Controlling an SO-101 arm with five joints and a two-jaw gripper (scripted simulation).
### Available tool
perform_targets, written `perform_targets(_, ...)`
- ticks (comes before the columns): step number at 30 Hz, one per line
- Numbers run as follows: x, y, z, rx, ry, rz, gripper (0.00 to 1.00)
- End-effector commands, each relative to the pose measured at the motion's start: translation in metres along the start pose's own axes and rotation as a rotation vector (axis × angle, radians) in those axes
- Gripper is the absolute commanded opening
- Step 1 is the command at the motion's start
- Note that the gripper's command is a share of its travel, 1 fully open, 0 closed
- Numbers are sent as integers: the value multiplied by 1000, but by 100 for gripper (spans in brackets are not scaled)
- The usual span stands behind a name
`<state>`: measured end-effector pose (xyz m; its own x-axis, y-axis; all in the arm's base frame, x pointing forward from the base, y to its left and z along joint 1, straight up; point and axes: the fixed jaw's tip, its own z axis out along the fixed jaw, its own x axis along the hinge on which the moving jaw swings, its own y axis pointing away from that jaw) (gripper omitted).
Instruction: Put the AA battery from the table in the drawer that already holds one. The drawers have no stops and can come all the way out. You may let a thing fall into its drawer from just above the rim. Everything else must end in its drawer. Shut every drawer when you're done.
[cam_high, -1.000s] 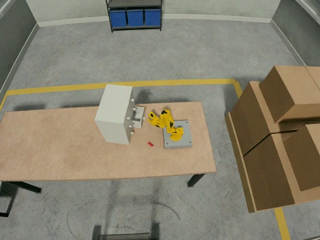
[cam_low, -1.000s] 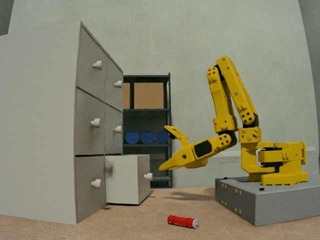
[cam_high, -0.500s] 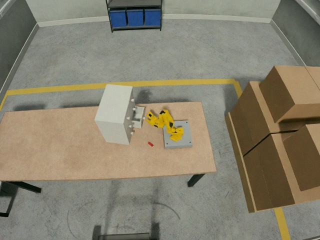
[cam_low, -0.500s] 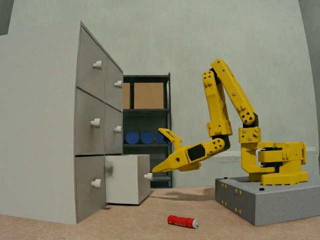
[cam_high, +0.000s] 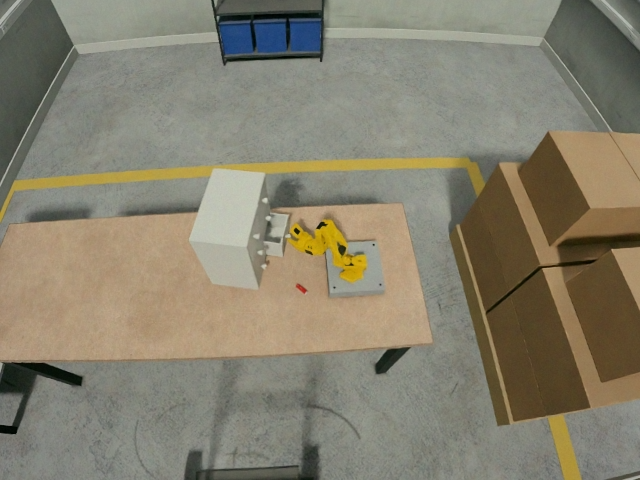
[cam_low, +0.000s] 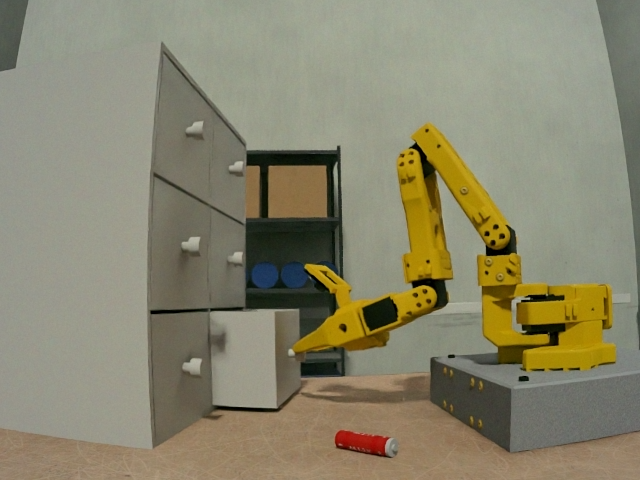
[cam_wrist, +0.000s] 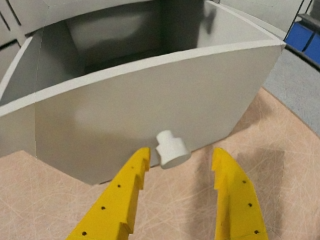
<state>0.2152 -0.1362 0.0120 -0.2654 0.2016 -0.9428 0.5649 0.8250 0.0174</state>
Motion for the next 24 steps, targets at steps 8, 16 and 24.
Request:
perform_targets(8, 5, 5, 6, -18, 14, -12, 21)
perform_targets(16, 5, 5, 6, -18, 14, -12, 21)
perform_targets(24, 6, 5, 6, -20, 14, -13, 21)
